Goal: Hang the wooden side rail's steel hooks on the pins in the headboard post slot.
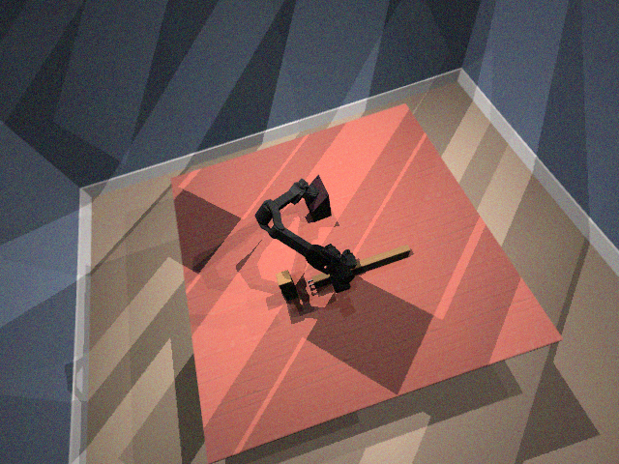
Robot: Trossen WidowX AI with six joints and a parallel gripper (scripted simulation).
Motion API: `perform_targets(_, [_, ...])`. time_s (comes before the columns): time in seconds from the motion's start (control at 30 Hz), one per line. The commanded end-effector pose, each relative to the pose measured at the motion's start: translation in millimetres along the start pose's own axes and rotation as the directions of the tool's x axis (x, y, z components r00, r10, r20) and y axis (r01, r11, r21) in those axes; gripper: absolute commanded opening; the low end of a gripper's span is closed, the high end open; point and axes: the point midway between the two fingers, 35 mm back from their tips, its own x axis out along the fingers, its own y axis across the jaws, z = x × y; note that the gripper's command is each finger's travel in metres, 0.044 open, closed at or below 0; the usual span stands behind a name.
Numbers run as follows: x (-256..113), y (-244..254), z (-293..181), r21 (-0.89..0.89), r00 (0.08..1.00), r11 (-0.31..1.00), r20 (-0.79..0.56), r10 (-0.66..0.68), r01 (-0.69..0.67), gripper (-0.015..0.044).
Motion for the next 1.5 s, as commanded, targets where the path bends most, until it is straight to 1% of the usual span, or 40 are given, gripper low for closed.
perform_targets(0.0, [-0.5, -0.2, 0.0, 0.024, 1.0, 1.0, -0.002, -0.004, 0.004, 0.0])
perform_targets(1.47, [-7.9, -0.2, 0.1, 0.024, 1.0, 1.0, -0.002, -0.004, 0.004, 0.0])
